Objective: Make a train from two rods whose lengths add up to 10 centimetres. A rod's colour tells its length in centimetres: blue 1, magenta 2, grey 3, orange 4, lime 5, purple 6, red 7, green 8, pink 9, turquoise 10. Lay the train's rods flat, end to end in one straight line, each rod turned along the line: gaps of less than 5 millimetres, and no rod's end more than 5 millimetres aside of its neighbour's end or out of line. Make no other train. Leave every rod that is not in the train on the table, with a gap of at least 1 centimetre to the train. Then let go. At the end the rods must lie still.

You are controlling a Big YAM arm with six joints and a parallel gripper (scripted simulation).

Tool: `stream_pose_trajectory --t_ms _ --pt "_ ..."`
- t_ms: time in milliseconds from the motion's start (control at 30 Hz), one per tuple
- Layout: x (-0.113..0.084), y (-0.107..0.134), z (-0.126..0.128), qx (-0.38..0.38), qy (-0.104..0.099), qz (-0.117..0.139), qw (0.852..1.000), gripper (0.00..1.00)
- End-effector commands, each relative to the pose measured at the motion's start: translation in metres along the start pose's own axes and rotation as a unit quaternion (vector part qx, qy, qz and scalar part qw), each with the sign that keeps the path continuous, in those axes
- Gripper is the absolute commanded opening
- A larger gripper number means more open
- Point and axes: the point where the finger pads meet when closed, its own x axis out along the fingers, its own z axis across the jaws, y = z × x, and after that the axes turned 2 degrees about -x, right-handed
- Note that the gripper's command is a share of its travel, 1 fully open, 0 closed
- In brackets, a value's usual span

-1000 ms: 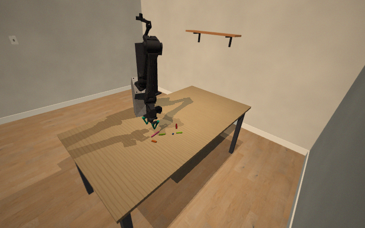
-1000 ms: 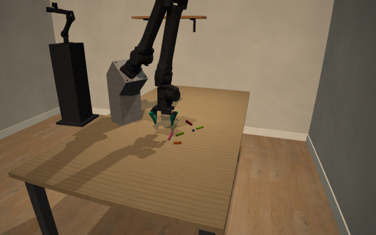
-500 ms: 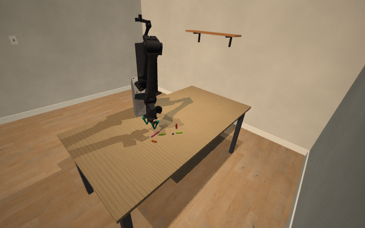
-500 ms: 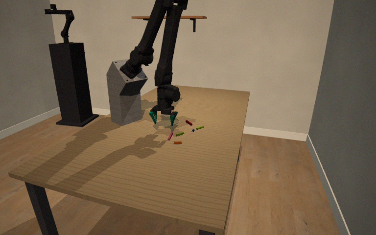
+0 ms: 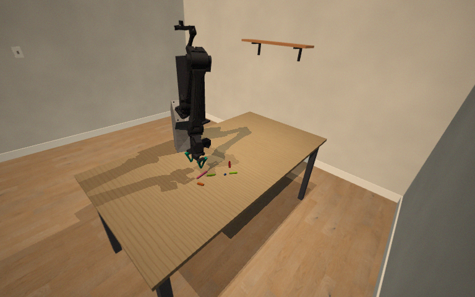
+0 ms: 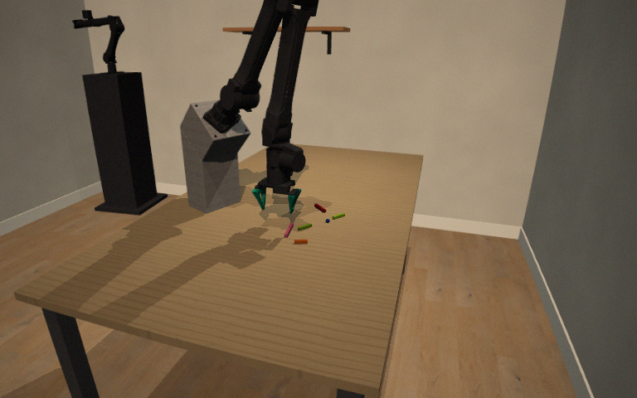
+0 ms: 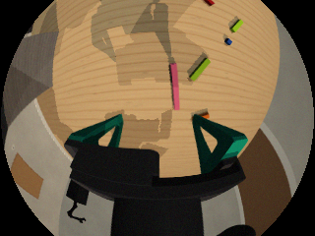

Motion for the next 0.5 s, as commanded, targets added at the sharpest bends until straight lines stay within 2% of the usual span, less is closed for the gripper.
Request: stream_pose_trajectory --t_ms 0,67,133,167,233,267,400,433,467 --pt "-0.001 0.004 -0.005 0.024 0.002 0.001 1.0 1.0" --pt "-0.003 0.013 -0.012 0.077 0.006 0.004 0.997 1.0" --pt "-0.002 0.013 -0.011 0.077 0.004 0.005 0.997 1.0" --pt "-0.002 0.017 -0.016 0.114 0.007 0.004 0.993 1.0" --pt "0.0 0.014 -0.012 0.113 0.0 0.001 0.994 1.0" --pt "-0.001 0.021 -0.019 0.157 0.005 0.003 0.988 1.0" --pt "-0.001 0.013 -0.013 0.153 -0.002 -0.002 0.988 1.0" --pt "-0.002 0.027 -0.025 0.201 0.008 0.004 0.979 1.0" --pt "-0.001 0.026 -0.024 0.202 0.006 0.004 0.979 1.0"
